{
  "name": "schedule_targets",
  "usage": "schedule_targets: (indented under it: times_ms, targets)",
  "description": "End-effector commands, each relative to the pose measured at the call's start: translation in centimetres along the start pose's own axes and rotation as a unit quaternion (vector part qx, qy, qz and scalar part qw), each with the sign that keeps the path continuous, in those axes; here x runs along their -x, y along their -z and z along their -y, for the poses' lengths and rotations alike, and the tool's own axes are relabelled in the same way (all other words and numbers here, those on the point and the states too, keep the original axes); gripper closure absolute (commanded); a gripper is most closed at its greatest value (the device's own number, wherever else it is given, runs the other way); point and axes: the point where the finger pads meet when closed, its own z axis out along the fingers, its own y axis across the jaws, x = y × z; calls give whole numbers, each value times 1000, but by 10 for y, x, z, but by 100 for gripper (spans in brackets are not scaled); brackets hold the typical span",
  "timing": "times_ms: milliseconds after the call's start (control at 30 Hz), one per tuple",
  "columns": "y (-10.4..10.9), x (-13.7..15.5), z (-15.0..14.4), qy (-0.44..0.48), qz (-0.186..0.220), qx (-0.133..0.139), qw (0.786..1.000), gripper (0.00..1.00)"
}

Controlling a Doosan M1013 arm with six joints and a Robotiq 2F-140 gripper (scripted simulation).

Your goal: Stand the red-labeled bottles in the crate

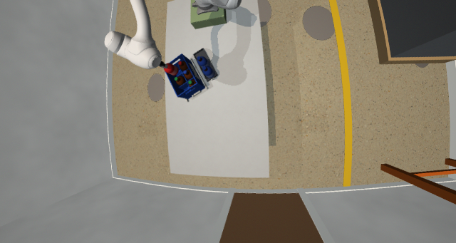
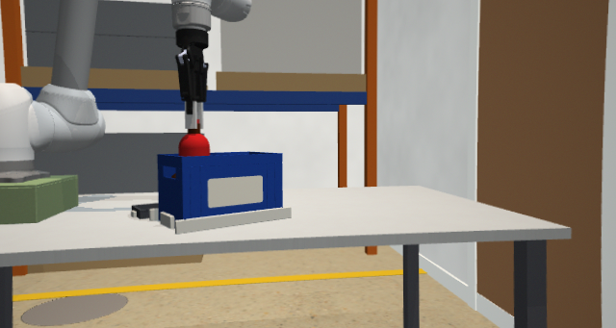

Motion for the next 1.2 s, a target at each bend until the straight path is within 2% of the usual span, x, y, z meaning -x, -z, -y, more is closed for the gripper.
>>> schedule_targets:
  times_ms: [0,1167]
  targets:
    - [0,0,0,0,0,0,1000,100]
    - [-4,0,0,0,0,0,1000,100]
